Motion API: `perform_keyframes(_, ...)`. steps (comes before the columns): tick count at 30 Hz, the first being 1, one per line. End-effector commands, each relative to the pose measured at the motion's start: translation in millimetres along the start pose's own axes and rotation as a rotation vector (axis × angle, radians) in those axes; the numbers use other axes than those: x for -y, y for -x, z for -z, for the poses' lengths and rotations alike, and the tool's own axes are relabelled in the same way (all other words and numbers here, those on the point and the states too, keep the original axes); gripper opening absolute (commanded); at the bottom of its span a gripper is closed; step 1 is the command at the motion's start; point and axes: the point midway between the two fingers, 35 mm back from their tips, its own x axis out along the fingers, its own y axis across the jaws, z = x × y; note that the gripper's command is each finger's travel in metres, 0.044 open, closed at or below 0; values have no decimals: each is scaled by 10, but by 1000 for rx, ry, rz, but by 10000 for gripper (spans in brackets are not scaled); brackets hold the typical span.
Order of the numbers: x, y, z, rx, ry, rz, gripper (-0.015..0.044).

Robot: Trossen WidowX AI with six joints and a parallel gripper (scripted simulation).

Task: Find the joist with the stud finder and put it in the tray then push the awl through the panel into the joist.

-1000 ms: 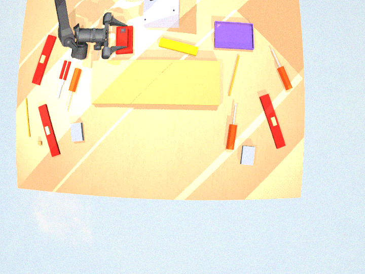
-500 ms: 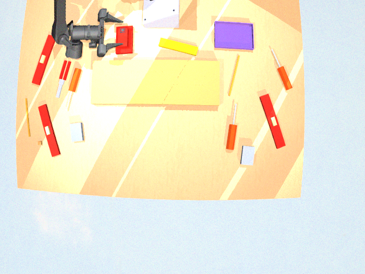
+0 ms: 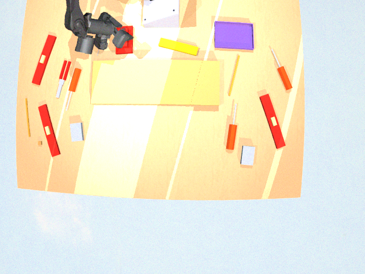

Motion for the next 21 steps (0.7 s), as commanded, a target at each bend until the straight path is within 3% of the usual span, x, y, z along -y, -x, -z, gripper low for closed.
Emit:
perform_keyframes(1, 24, -90, -90, 342, 532, 258, 440)
perform_keyframes(5, 8, -65, -137, 541, 826, 479, 440)
perform_keyframes(21, 10, -72, -143, 550, 839, 490, 440)
